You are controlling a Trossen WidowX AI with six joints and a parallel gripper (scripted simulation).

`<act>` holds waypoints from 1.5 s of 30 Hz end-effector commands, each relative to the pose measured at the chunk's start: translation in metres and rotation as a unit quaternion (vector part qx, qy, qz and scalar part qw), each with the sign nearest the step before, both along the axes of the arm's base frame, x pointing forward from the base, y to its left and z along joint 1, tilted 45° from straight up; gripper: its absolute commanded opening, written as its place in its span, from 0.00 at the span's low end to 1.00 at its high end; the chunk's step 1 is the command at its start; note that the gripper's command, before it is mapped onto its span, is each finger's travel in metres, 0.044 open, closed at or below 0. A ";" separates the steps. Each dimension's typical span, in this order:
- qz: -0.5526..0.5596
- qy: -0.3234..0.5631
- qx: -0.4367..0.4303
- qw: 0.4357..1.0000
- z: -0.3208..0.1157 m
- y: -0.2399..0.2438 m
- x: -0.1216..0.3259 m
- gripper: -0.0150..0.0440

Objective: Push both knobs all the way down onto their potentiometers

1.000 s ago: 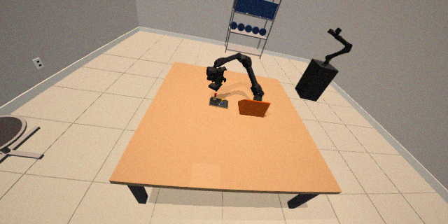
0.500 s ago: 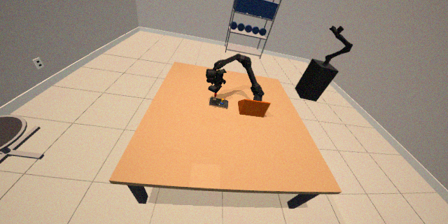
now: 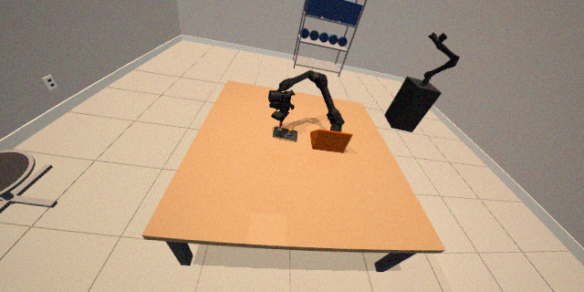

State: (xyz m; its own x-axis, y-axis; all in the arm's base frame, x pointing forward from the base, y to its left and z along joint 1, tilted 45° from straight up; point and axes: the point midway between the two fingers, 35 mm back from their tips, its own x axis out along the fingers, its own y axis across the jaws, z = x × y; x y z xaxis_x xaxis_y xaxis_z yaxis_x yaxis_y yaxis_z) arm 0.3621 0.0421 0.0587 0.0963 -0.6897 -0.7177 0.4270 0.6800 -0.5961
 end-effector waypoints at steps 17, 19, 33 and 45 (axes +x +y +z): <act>0.002 0.001 -0.002 1.000 -0.003 -0.004 0.000 0.25; 0.002 0.001 -0.002 1.000 -0.002 -0.003 0.000 0.25; 0.002 0.001 -0.002 1.000 -0.003 -0.004 0.000 0.25; 0.002 0.001 -0.002 1.000 -0.007 -0.008 0.001 0.25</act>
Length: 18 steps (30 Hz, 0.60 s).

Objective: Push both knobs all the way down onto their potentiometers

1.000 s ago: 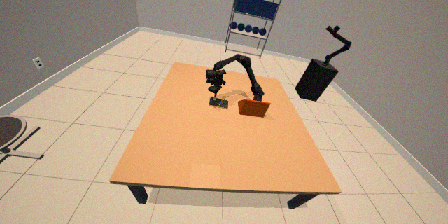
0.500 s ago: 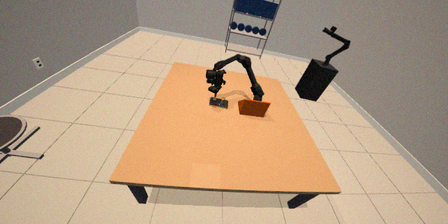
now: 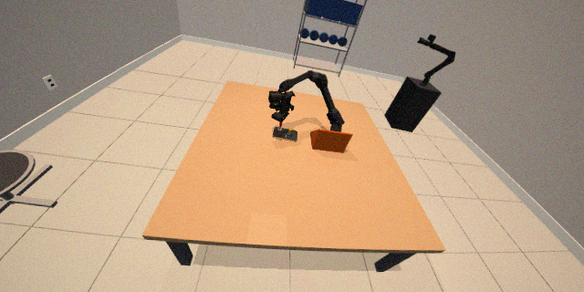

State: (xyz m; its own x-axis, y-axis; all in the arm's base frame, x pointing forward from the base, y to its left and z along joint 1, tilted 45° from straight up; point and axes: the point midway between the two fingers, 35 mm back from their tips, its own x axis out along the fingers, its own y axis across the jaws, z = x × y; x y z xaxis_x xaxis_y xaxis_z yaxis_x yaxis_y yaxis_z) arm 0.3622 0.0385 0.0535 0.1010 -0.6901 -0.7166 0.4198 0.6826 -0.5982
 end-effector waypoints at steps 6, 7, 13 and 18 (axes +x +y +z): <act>-0.003 0.000 -0.002 1.000 -0.005 -0.007 0.001 0.25; -0.003 0.000 -0.002 1.000 -0.006 -0.008 0.001 0.25; -0.003 0.000 -0.002 1.000 -0.007 -0.009 0.002 0.25; -0.003 0.000 -0.002 1.000 -0.008 -0.010 0.002 0.25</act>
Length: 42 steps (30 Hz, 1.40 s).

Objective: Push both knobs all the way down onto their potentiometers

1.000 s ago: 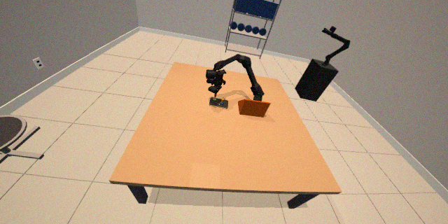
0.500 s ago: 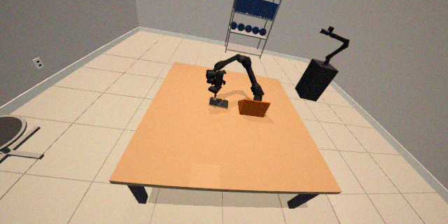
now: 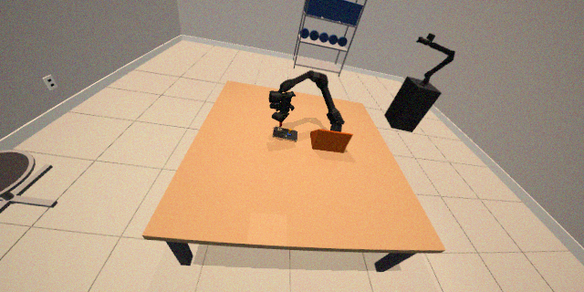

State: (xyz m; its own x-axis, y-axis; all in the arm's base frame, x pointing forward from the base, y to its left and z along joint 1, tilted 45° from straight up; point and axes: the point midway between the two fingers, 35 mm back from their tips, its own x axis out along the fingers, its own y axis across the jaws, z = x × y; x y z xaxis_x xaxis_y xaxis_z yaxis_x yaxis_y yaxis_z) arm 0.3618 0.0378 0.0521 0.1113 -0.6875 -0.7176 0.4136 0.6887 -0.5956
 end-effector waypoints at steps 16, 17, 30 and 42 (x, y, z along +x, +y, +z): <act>-0.009 0.001 -0.003 1.000 -0.012 -0.015 0.003 0.25; -0.009 0.001 -0.003 1.000 -0.012 -0.015 0.003 0.25; -0.009 0.001 -0.003 1.000 -0.016 -0.019 0.003 0.25; -0.009 0.001 -0.003 1.000 -0.020 -0.023 0.004 0.25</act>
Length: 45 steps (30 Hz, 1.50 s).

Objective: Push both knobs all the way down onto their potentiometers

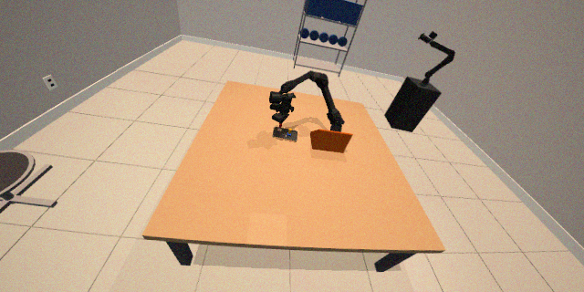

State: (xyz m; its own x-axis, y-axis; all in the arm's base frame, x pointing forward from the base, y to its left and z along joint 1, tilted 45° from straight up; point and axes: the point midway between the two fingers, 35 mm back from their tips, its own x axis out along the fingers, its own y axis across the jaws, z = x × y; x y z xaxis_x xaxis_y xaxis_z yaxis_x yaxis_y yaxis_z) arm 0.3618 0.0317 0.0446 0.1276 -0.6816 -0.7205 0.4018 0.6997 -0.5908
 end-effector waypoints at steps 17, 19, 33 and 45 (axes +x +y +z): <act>-0.019 0.003 -0.006 1.000 -0.016 -0.020 0.004 0.25; -0.019 0.003 -0.006 1.000 -0.017 -0.021 0.005 0.25; -0.019 0.003 -0.006 1.000 -0.018 -0.023 0.005 0.25; -0.019 0.003 -0.006 1.000 -0.019 -0.023 0.005 0.25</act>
State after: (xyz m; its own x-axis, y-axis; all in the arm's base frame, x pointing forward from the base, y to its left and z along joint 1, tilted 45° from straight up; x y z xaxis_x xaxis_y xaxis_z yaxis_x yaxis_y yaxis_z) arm 0.3627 0.0251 0.0381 0.1297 -0.6806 -0.7211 0.4015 0.7010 -0.5894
